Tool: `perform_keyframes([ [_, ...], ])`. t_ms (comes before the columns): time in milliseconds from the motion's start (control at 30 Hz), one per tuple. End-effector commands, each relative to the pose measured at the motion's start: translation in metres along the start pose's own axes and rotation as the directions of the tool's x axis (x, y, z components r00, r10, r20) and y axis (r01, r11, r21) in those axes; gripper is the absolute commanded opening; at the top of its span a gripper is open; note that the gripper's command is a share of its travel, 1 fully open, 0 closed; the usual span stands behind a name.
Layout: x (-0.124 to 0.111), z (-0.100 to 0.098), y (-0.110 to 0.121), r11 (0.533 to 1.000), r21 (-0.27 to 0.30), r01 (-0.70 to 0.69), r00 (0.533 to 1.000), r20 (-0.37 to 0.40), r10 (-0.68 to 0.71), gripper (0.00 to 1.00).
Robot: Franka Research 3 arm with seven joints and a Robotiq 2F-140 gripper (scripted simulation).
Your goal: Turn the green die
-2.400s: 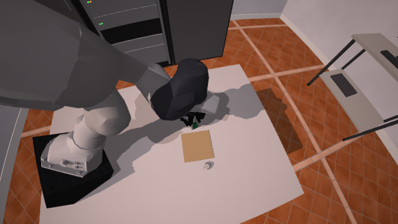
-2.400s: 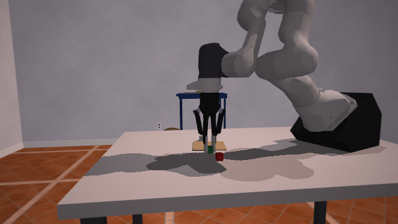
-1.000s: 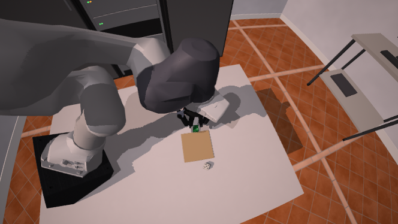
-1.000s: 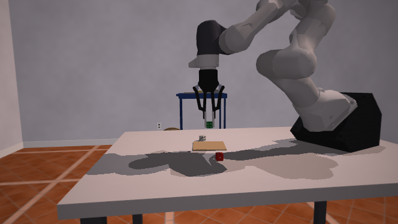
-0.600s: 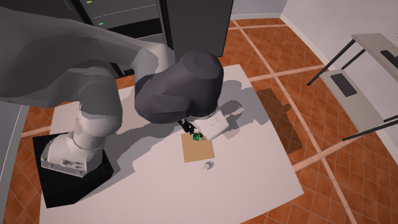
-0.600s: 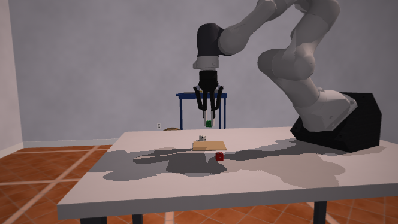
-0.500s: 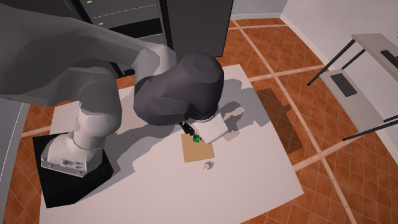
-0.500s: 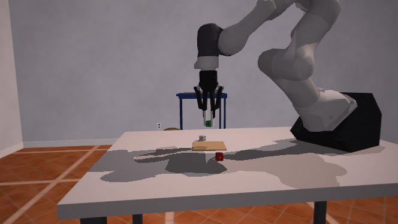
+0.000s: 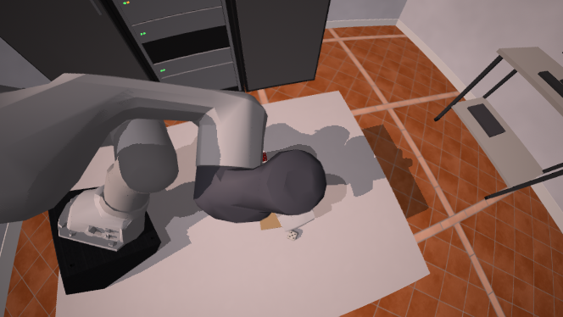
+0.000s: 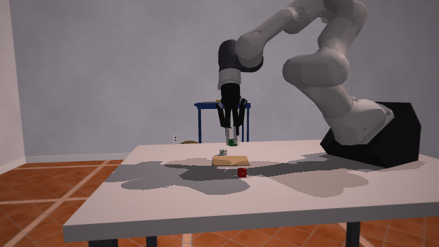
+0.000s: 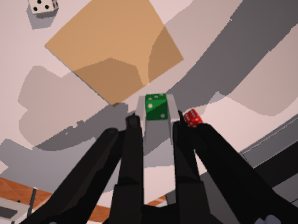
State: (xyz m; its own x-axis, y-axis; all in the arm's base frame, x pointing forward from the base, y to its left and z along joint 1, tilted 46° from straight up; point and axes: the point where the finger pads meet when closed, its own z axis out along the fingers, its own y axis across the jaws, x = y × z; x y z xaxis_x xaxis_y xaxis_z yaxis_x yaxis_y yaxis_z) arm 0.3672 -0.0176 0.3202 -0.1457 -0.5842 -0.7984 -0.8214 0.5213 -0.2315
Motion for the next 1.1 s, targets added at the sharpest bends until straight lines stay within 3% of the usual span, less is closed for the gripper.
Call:
perform_keyframes([
  [0, -0.009, 0.009, 0.015, 0.994, -0.078, 0.076, 0.988, 0.137, -0.064, 0.13],
  [33, -0.010, 0.009, 0.015, 0.994, -0.082, 0.077, 0.987, 0.147, -0.064, 0.13],
  [200, -0.019, 0.011, 0.019, 0.988, -0.118, 0.099, 0.933, 0.355, -0.051, 0.13],
  [300, -0.020, 0.010, 0.019, 0.988, -0.118, 0.099, 0.929, 0.366, -0.050, 0.13],
  [367, -0.019, 0.006, 0.015, 0.989, -0.103, 0.107, 0.871, 0.489, -0.044, 0.13],
  [400, -0.019, 0.006, 0.015, 0.989, -0.102, 0.107, 0.870, 0.491, -0.044, 0.13],
  [467, -0.014, 0.001, 0.009, 0.992, -0.068, 0.105, 0.819, 0.572, -0.048, 0.13],
  [733, 0.005, -0.010, -0.006, 0.996, 0.021, 0.090, 0.744, 0.663, -0.081, 0.13],
  [833, 0.006, -0.011, -0.006, 0.996, 0.026, 0.089, 0.741, 0.666, -0.084, 0.13],
  [933, 0.024, -0.019, -0.017, 0.992, 0.101, 0.077, 0.710, 0.693, -0.125, 0.13],
  [1067, 0.036, -0.024, -0.022, 0.987, 0.145, 0.073, 0.699, 0.698, -0.155, 0.13],
])
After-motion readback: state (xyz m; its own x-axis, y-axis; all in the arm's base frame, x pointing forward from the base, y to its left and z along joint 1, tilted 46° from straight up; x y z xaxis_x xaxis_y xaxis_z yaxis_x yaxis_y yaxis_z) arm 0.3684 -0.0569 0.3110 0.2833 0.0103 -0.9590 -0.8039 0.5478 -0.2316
